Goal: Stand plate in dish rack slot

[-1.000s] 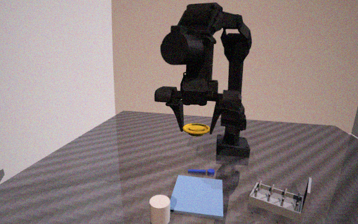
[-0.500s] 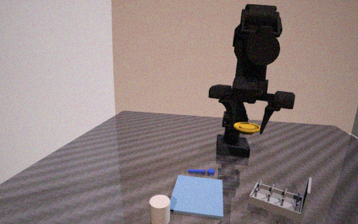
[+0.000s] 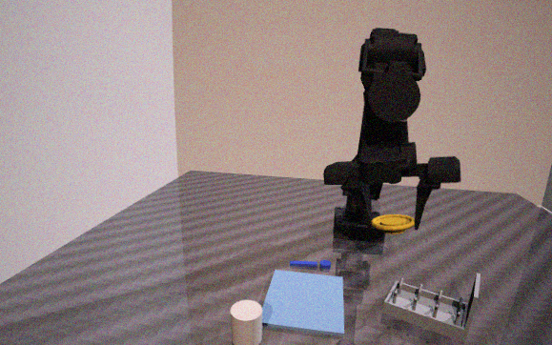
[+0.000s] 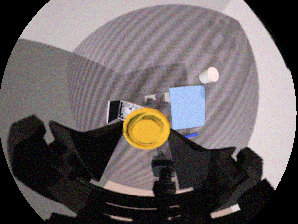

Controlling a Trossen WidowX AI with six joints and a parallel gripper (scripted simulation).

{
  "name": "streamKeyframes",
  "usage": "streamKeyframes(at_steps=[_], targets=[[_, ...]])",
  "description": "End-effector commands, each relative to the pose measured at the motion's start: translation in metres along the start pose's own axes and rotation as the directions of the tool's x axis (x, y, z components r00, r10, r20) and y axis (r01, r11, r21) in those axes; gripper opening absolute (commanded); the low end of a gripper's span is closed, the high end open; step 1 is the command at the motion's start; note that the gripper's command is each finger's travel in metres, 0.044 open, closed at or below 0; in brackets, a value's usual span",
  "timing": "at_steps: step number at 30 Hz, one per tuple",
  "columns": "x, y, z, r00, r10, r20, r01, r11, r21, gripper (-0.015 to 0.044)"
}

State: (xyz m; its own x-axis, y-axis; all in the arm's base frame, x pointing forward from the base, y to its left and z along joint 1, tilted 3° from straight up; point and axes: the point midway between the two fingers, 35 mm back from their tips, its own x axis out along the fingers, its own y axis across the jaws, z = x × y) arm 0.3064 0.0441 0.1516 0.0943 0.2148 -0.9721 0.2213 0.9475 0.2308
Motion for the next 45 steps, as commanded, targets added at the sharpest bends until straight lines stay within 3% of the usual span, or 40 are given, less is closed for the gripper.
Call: streamKeyframes(at_steps=[1, 13, 24, 34, 45], targets=[[0.021, 0.002, 0.008, 0.996, 0.086, 0.005, -0.086, 0.995, -0.05, 0.0], [0.063, 0.009, 0.032, 0.933, 0.35, 0.084, -0.32, 0.914, -0.248, 0.0], [0.086, 0.009, 0.04, 0.814, 0.561, 0.149, -0.443, 0.767, -0.465, 0.0], [0.097, 0.005, 0.034, 0.67, 0.719, 0.187, -0.453, 0.594, -0.665, 0.0], [0.098, -0.003, 0.013, 0.488, 0.851, 0.191, -0.348, 0.391, -0.852, 0.0]])
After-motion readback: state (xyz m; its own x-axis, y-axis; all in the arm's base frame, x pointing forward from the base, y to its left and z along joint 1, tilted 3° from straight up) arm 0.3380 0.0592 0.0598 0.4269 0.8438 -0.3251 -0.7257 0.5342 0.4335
